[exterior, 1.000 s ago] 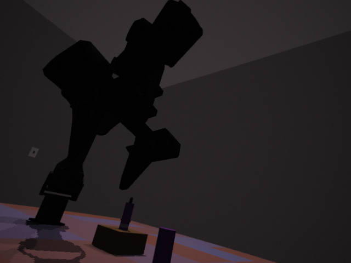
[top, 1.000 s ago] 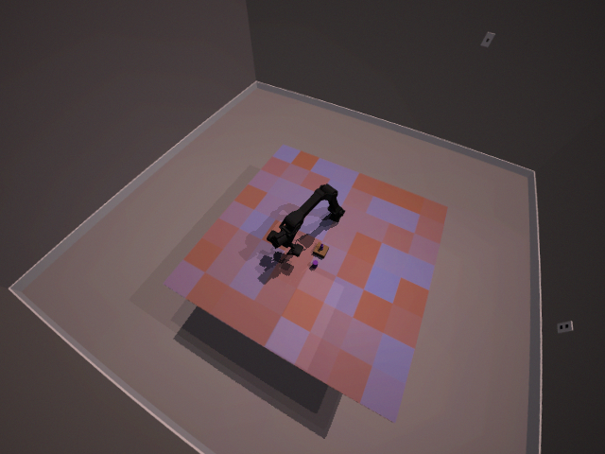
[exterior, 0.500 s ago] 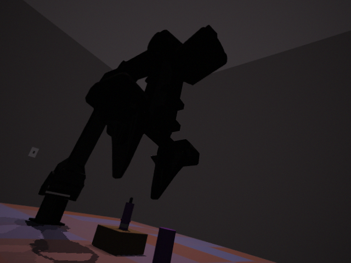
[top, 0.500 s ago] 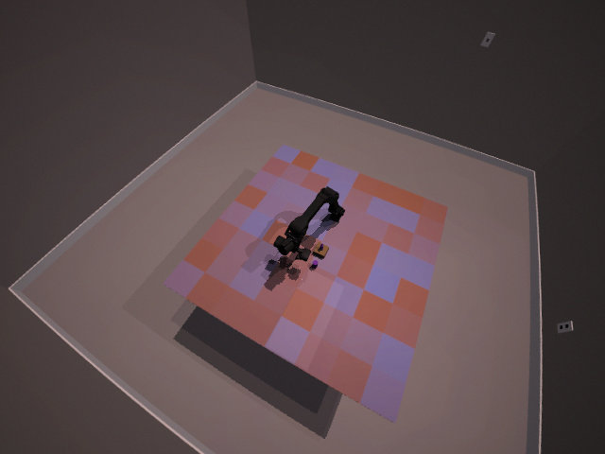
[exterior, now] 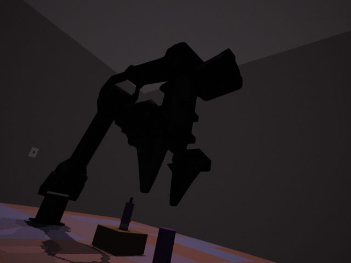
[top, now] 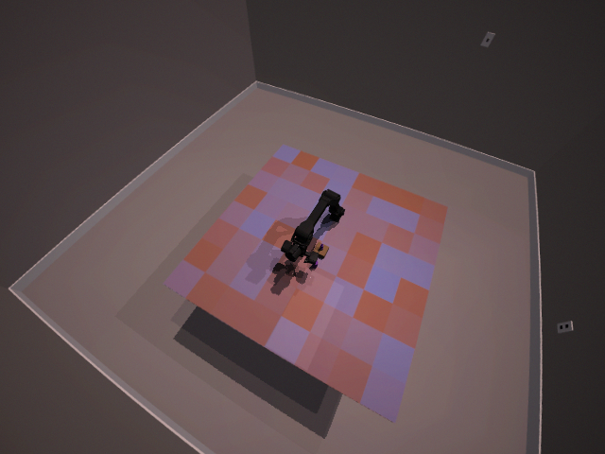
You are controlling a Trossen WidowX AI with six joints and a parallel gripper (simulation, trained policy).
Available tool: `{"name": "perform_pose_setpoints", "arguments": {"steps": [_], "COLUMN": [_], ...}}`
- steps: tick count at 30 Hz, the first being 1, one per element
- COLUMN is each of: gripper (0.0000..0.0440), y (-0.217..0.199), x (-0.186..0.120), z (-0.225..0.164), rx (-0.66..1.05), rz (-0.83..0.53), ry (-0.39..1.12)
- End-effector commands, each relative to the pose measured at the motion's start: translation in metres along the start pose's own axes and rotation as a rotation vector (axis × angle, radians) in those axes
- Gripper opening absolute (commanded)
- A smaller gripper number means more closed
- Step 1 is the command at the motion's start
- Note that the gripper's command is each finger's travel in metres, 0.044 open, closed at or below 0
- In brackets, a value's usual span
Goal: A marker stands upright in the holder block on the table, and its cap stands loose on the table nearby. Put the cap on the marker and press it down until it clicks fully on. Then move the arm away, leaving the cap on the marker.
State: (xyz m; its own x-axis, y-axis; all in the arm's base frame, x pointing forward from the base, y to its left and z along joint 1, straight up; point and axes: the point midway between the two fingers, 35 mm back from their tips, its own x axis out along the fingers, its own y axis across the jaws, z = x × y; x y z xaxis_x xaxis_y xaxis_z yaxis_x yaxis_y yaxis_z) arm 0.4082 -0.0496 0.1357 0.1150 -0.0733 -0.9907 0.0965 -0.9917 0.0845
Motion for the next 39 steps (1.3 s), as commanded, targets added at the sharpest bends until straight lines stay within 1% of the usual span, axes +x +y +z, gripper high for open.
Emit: {"name": "perform_pose_setpoints", "arguments": {"steps": [1,21,31,39], "gripper": [0.0332,0.0327,0.0318,0.0304], "y": [-0.011,-0.063,-0.077,-0.084], "x": [-0.002,0.004,0.013,0.026], "z": [-0.001,0.010,0.021,0.028], "rx": [-0.001,-0.055,-0.091,-0.123], "rz": [-0.020,-0.093,-0.114,-0.130], "ry": [-0.006,-0.108,-0.169,-0.211]}}
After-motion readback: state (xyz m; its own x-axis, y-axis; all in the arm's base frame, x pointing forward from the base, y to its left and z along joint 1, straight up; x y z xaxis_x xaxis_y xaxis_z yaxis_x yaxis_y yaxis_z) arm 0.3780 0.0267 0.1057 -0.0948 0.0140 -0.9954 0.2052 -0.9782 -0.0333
